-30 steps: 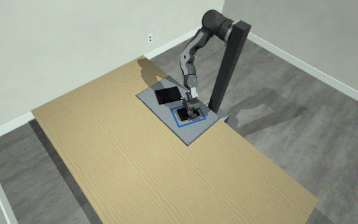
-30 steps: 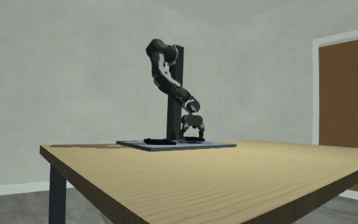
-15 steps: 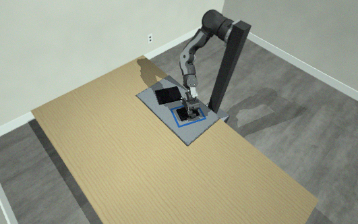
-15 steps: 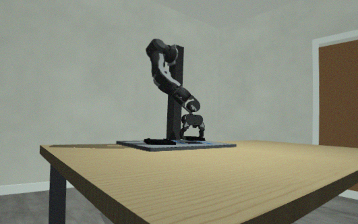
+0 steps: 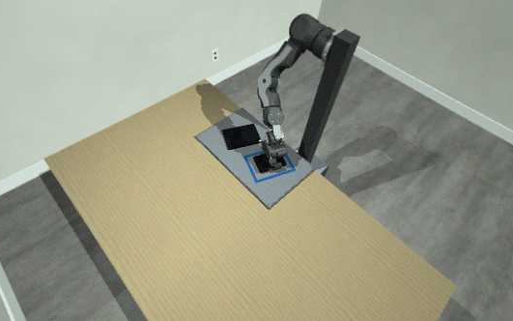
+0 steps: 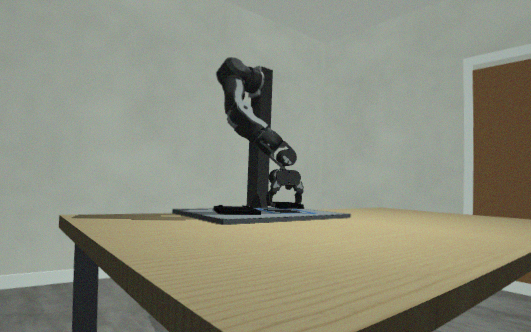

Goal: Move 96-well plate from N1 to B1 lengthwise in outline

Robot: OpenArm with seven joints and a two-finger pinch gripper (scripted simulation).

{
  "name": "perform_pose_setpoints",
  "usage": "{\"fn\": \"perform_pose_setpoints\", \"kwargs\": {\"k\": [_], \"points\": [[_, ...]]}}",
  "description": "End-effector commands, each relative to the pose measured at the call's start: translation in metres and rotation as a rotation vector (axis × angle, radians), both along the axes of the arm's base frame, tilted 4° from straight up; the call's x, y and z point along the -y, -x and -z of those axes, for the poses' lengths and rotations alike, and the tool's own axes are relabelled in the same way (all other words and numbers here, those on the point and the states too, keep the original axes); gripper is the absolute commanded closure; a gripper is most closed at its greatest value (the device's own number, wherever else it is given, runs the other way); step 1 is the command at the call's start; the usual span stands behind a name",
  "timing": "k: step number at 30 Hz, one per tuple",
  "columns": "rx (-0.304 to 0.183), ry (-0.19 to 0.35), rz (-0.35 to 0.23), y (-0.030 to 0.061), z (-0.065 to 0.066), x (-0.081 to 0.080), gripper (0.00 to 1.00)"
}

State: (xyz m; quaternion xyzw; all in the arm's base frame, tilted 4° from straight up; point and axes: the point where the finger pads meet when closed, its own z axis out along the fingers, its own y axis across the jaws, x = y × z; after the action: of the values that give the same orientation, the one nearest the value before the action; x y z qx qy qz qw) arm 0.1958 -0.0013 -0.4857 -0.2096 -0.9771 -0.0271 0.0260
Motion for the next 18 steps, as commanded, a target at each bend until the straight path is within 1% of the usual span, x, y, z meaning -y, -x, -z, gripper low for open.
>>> {"fn": "perform_pose_setpoints", "kwargs": {"k": [1, 11, 18], "points": [[-0.002, 0.006, 0.000, 0.0013, 0.0003, 0.0011, 1.00], [-0.002, 0.006, 0.000, 0.0013, 0.0003, 0.0011, 1.00], [0.002, 0.003, -0.001, -0.0013, -0.0015, 0.0007, 1.00]]}}
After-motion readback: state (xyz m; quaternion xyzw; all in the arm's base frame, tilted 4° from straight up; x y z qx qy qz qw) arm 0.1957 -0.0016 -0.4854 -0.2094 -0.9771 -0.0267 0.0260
